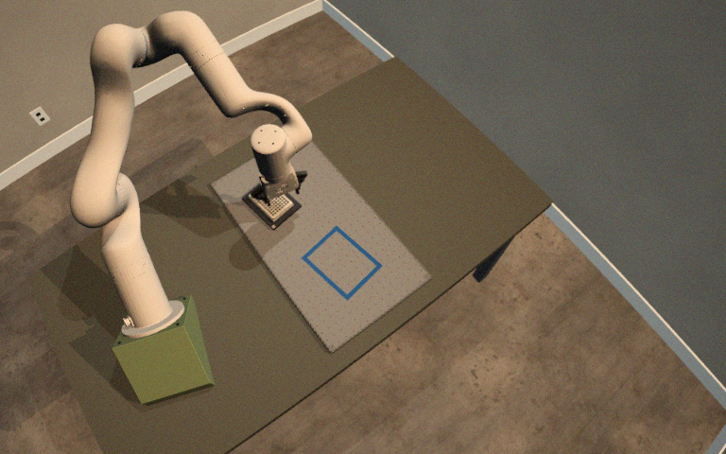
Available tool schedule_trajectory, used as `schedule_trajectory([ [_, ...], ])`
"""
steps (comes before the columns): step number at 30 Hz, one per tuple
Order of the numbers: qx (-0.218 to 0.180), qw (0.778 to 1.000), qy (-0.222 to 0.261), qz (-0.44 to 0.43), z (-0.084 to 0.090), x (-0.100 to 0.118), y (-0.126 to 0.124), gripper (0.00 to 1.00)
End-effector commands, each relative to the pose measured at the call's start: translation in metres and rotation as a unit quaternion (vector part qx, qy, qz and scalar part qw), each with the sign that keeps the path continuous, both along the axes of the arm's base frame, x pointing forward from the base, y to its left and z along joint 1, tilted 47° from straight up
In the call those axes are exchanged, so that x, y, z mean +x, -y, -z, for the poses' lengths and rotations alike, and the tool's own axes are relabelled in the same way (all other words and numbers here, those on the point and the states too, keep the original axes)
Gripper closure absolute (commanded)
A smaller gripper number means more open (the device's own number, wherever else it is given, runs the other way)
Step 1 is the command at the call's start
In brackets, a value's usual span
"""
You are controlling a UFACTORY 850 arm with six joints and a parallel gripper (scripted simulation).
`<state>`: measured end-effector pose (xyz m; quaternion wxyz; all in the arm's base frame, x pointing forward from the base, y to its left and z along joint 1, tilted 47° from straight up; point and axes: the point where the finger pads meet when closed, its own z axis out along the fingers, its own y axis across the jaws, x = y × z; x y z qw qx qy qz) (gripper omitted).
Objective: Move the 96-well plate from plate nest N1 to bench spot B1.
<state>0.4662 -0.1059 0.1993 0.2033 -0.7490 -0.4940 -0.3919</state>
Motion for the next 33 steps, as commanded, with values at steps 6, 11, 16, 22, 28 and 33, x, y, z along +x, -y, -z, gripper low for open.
schedule_trajectory([
  [6, -0.062, 0.995, 0.051, -0.062, -0.018, -0.002, -0.032, 0.00],
  [11, -0.081, 0.991, 0.068, -0.084, -0.025, -0.004, -0.045, 0.00],
  [16, -0.107, 0.984, 0.091, -0.113, -0.034, -0.007, -0.061, 0.00],
  [22, -0.107, 0.984, 0.091, -0.113, -0.034, -0.007, -0.061, 0.00],
  [28, -0.107, 0.984, 0.091, -0.113, -0.034, -0.007, -0.061, 0.00],
  [33, -0.107, 0.984, 0.091, -0.113, -0.031, -0.006, -0.063, 0.00],
])
